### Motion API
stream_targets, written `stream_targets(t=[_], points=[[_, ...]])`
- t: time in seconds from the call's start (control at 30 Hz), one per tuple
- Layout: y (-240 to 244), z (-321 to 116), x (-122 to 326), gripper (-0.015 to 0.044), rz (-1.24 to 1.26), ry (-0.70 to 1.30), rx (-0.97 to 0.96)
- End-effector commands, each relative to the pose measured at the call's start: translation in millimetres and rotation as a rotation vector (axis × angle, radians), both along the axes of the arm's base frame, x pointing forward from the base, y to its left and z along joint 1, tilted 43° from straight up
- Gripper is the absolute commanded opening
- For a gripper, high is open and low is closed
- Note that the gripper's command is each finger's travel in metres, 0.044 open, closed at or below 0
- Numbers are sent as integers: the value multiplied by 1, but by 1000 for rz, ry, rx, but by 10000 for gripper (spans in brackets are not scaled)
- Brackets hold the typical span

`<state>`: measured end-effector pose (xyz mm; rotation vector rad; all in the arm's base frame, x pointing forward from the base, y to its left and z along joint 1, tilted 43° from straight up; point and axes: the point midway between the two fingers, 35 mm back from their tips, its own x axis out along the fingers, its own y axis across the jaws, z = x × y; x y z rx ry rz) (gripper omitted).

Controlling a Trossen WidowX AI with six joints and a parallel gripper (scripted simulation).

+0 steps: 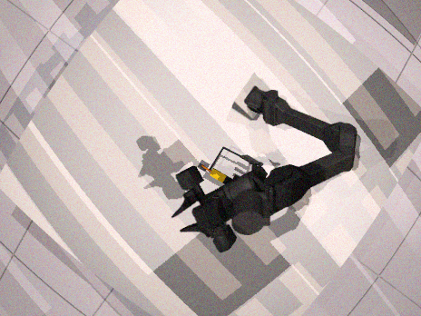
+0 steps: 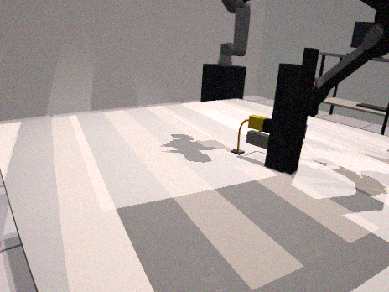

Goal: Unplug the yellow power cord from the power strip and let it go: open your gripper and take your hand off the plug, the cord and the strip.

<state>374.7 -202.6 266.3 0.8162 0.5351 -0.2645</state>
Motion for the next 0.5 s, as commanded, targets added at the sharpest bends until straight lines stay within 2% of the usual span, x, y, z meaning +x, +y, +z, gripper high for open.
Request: stream_targets(t=[0.0,0.23,0.47], points=[[21,-62,-2,160,1,181,212],[79,-158,-34,160,-42,585,602],[147,-218,-93,160,-165,1086,954]])
